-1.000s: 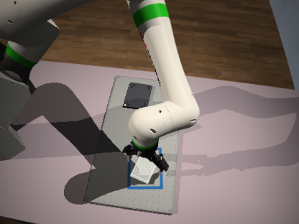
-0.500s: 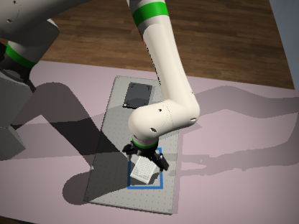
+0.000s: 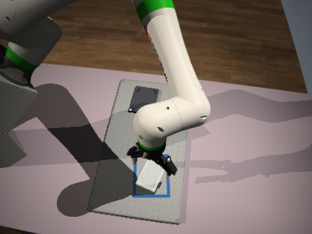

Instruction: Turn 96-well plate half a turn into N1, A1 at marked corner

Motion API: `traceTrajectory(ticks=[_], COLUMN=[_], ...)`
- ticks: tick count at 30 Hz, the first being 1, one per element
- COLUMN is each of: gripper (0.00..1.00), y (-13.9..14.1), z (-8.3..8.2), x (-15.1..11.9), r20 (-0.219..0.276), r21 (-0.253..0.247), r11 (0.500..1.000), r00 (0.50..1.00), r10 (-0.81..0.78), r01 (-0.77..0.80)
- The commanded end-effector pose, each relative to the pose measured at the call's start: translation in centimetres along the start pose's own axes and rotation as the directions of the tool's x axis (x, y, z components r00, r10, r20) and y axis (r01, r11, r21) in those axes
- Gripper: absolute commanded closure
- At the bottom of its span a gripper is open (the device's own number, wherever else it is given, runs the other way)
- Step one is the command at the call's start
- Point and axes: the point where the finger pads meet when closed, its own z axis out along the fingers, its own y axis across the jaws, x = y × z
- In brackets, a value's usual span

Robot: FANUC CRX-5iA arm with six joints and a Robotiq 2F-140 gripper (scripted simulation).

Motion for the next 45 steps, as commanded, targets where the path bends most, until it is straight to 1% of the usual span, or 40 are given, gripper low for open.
traceTrajectory(ticks=[1, 5, 18, 24, 26, 29, 33, 37, 41, 43, 45], gripper=[0.0, 0.0, 0.0, 0.0, 0.0, 0.0, 0.0, 0.0, 0.0, 0.0, 0.0], y=[0.0, 0.0, 0.0, 0.0, 0.0, 0.0, 0.0, 0.0, 0.0, 0.0, 0.0], z=[-1.0, -2.1, -2.1, -2.1, -2.1, -2.1, -2.1, -2.1, -2.1, -2.1, -2.1], x=[0.0, 0.0, 0.0, 0.0, 0.0, 0.0, 0.0, 0.0, 0.0, 0.0, 0.0], r20=[0.0, 0.0, 0.0, 0.0, 0.0, 0.0, 0.0, 0.0, 0.0, 0.0, 0.0], r21=[0.0, 0.0, 0.0, 0.0, 0.0, 0.0, 0.0, 0.0, 0.0, 0.0, 0.0], r11=[1.0, 1.0, 1.0, 0.98, 0.98, 0.955, 0.908, 0.844, 0.765, 0.765, 0.72], r00=[1.0, 1.0, 1.0, 0.98, 0.98, 0.955, 0.908, 0.844, 0.765, 0.765, 0.72], r10=[0.0, 0.0, 0.0, 0.199, 0.199, 0.296, 0.42, 0.537, 0.644, 0.644, 0.694], r01=[0.0, 0.0, 0.0, -0.199, -0.199, -0.296, -0.42, -0.537, -0.644, -0.644, -0.694])
